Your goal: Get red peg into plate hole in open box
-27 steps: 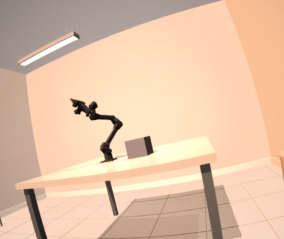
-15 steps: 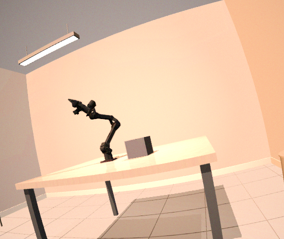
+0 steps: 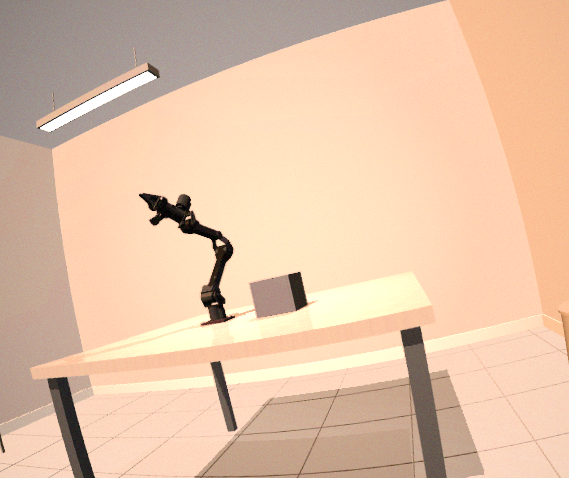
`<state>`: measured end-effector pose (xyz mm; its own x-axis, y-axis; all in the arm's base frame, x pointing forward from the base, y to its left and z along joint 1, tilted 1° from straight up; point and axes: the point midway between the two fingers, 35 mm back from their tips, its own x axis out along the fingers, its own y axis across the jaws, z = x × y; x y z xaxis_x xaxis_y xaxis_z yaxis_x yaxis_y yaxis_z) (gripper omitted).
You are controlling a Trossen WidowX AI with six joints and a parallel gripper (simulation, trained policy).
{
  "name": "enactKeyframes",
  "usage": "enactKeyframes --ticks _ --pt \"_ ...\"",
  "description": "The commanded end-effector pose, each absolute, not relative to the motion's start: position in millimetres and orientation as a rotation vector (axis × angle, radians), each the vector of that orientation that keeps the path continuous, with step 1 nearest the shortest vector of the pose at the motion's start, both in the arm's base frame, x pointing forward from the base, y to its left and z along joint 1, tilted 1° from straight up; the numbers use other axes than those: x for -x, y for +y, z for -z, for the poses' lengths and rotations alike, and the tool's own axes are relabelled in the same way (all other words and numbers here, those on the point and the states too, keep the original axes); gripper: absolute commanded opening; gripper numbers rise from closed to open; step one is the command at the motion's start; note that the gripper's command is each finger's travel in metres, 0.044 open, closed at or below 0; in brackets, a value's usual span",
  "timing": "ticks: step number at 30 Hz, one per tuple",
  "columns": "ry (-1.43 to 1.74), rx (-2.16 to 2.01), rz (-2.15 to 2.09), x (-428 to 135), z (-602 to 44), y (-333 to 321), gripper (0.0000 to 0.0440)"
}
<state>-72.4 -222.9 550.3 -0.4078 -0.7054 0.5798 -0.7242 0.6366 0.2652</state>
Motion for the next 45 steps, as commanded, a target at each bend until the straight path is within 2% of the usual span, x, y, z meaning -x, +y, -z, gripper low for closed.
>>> enactKeyframes --ticks 1,23,45 --pt "-2.14 -1.231 -0.029 54 -548 -235 0.044" --pt "-1.776 -1.854 0.027 -67 -524 -257 0.044" --pt "-1.262 -2.328 0.128 -181 -487 -221 0.044"
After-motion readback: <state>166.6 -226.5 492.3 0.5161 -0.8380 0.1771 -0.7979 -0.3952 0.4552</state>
